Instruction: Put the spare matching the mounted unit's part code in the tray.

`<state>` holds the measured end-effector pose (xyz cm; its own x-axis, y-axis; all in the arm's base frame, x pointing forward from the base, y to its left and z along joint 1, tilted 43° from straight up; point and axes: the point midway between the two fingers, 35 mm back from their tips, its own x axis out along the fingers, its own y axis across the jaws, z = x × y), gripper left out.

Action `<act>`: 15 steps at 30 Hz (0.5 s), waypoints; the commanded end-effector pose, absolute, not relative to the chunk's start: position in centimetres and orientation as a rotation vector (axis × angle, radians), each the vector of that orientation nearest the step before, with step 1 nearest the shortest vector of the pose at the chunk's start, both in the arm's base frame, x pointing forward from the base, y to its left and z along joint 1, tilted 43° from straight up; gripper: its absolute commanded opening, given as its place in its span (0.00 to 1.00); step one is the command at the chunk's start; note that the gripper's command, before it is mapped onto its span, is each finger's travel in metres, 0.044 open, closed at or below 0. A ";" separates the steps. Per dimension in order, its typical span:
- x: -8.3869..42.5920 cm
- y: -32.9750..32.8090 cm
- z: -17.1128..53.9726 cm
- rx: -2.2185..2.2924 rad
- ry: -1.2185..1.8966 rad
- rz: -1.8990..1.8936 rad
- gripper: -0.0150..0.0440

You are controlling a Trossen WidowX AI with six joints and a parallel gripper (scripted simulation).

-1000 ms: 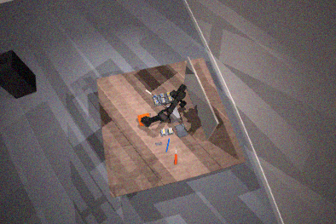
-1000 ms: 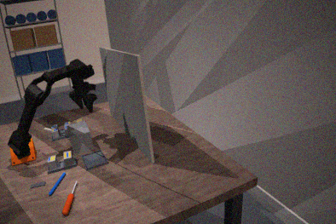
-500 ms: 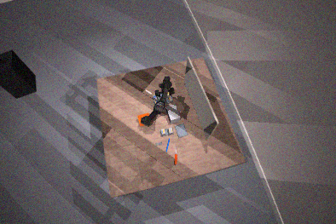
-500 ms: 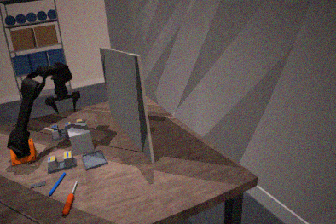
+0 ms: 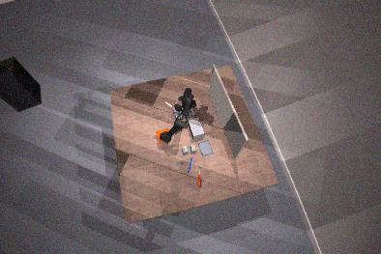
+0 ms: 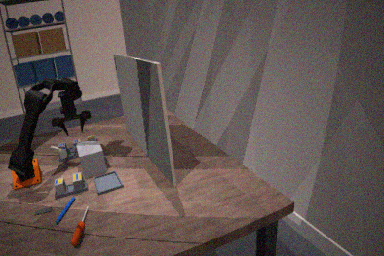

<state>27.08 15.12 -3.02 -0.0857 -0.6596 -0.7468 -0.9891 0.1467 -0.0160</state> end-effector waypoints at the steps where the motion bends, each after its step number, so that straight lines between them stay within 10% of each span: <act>1: 26.9 14.1 -3.9 -1.582 1.813 0.690 0.76; 15: 26.9 13.6 -4.6 -1.582 1.813 0.690 0.76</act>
<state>26.93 13.98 -4.17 -0.0844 -0.6579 -0.7483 -0.9889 0.1475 -0.0181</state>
